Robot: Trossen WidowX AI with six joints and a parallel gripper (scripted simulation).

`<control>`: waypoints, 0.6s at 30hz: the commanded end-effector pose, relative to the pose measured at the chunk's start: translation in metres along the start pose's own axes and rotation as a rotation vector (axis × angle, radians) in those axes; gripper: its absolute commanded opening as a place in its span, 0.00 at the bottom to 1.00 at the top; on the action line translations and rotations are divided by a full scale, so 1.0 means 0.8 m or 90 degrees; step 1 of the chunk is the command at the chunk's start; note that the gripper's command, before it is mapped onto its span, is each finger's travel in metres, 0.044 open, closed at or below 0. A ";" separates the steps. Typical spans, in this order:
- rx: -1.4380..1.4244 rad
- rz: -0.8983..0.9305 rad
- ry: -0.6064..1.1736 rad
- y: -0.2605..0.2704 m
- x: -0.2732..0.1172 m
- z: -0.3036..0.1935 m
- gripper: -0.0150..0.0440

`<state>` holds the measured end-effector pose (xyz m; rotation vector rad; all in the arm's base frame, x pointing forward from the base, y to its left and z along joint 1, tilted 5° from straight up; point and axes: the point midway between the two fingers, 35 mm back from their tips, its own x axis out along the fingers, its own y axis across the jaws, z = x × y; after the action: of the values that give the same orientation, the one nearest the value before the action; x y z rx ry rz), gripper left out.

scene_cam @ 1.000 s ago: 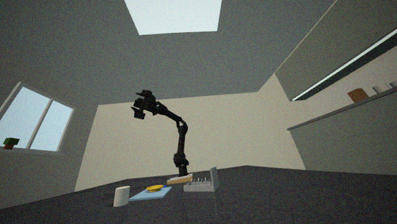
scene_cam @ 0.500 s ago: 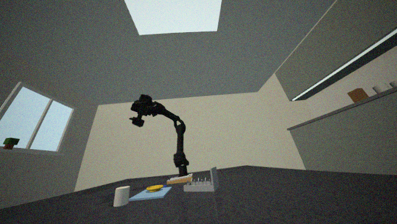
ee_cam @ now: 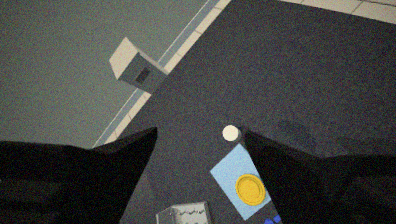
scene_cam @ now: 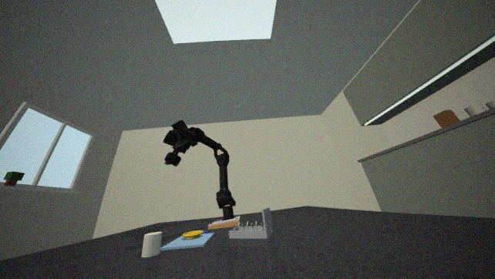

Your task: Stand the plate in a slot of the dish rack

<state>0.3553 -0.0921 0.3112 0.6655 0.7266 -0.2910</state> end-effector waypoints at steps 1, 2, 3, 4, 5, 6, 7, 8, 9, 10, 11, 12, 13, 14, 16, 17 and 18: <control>-0.054 -0.037 0.051 -0.008 0.016 -0.021 0.93; -0.067 -0.045 0.062 -0.009 0.018 -0.025 0.93; -0.080 -0.052 0.074 -0.011 0.021 -0.030 0.93; -0.093 -0.059 0.085 -0.012 0.023 -0.034 0.93; -0.106 -0.066 0.097 -0.014 0.025 -0.039 0.93; -0.120 -0.073 0.109 -0.016 0.027 -0.044 0.93; -0.133 -0.080 0.121 -0.017 0.029 -0.048 0.93; -0.147 -0.086 0.133 -0.019 0.031 -0.053 0.93; -0.161 -0.092 0.145 -0.020 0.032 -0.058 0.93; -0.174 -0.099 0.158 -0.022 0.034 -0.062 0.93; -0.188 -0.104 0.170 -0.024 0.035 -0.067 0.93; -0.203 -0.110 0.183 -0.025 0.037 -0.071 0.93; -0.217 -0.116 0.195 -0.027 0.038 -0.076 0.93; -0.231 -0.121 0.208 -0.028 0.039 -0.080 0.93; -0.260 -0.132 0.234 -0.032 0.041 -0.089 0.93; -0.275 -0.137 0.248 -0.033 0.041 -0.094 0.93; -0.289 -0.141 0.261 -0.035 0.042 -0.098 0.93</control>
<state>0.3317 -0.0668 0.2431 0.2860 1.1382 -0.2113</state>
